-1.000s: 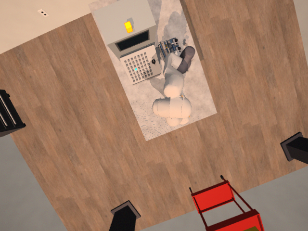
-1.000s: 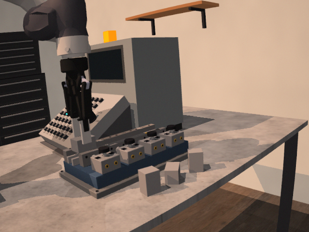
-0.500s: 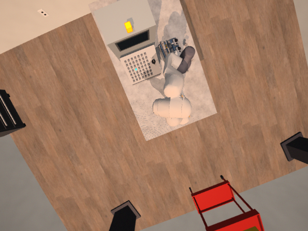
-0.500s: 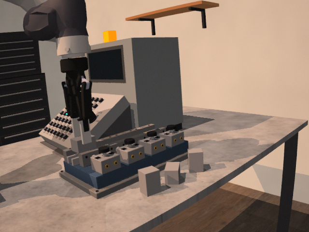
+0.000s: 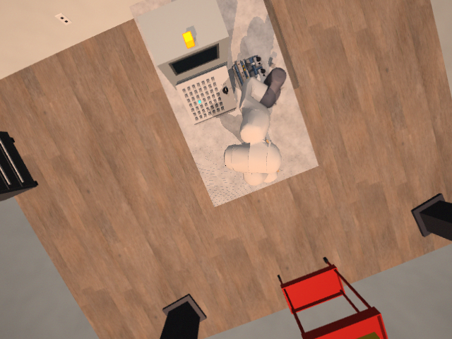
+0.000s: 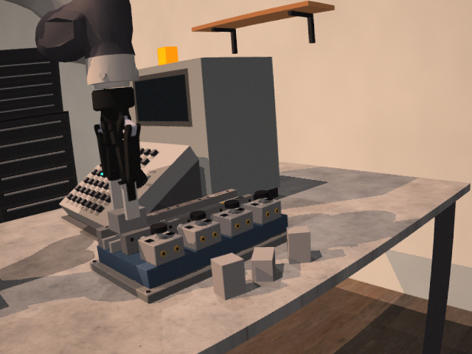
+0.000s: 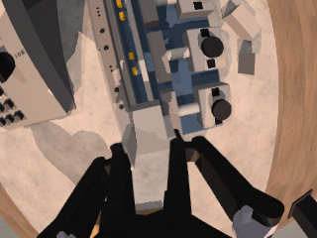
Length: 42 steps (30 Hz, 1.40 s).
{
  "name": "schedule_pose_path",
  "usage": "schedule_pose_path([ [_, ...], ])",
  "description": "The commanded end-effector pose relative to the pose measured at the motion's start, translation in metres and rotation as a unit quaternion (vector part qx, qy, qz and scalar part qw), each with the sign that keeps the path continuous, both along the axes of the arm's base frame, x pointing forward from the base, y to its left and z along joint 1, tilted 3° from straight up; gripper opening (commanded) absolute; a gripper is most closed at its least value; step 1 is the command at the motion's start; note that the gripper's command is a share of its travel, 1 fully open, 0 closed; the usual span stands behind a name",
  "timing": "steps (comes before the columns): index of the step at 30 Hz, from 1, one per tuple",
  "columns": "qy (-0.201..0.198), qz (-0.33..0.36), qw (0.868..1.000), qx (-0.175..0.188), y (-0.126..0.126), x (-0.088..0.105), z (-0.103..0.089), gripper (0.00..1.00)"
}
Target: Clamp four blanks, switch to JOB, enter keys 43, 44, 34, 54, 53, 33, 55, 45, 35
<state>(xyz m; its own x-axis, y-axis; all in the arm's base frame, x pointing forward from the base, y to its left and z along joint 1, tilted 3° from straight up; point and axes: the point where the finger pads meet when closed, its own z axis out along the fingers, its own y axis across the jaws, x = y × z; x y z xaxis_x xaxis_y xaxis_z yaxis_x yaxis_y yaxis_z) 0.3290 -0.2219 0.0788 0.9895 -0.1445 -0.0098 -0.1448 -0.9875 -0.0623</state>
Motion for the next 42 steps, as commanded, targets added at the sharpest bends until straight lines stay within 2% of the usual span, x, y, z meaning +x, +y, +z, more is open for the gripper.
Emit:
schedule_pose_path([
  [1, -0.002, -0.004, 1.0, -0.002, -0.0016, 0.0017, 0.0007, 0.0],
  [42, -0.002, -0.004, 1.0, -0.002, -0.0014, 0.0025, -0.0059, 0.0],
])
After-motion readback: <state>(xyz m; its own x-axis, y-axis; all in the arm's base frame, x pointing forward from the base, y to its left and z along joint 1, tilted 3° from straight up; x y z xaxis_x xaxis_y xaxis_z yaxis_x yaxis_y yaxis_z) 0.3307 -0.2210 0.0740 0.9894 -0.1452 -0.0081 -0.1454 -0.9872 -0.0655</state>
